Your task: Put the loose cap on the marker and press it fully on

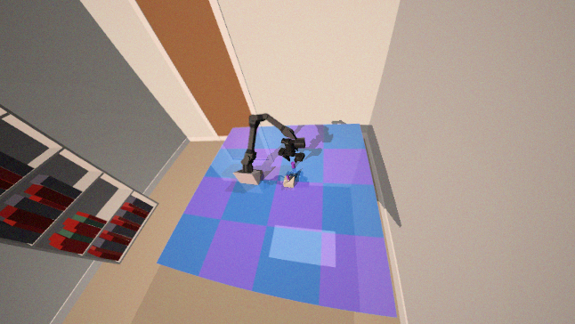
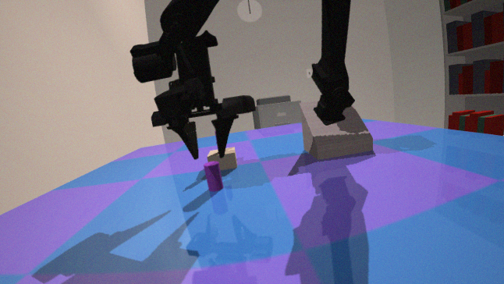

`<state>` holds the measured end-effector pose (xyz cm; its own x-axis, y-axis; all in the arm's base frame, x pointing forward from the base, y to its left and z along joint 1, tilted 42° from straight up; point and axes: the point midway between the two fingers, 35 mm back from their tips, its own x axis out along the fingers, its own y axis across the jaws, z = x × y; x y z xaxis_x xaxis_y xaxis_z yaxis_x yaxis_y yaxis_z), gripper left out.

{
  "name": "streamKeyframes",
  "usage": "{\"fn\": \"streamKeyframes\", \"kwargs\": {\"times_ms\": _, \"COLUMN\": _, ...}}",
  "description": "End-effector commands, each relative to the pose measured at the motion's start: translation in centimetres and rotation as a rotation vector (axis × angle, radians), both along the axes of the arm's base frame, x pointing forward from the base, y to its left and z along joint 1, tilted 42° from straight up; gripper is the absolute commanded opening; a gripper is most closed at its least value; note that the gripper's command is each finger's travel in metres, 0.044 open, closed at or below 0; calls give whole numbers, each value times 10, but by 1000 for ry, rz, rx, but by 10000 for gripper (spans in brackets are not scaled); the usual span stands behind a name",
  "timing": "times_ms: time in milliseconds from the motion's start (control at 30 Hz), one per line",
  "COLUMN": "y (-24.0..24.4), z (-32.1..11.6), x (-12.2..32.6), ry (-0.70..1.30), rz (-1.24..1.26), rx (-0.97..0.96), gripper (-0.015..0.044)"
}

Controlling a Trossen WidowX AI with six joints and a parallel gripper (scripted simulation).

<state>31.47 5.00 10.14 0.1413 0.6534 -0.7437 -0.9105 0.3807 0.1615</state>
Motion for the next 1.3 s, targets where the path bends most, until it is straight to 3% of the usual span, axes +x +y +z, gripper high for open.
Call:
{"fn": "streamKeyframes", "kwargs": {"times_ms": 0, "y": 5, "z": -5, "x": 1, "ry": 3, "rz": -1, "rx": 4, "gripper": 245}}
{"fn": "streamKeyframes", "kwargs": {"times_ms": 900, "y": 32, "z": -35, "x": 5, "ry": 2, "rz": -1, "rx": 6, "gripper": 245}}
{"fn": "streamKeyframes", "kwargs": {"times_ms": 1033, "y": 32, "z": -35, "x": 5, "ry": 2, "rz": -1, "rx": 6, "gripper": 140}}
{"fn": "streamKeyframes", "kwargs": {"times_ms": 1267, "y": 32, "z": -34, "x": 4, "ry": 2, "rz": -1, "rx": 6, "gripper": 94}}
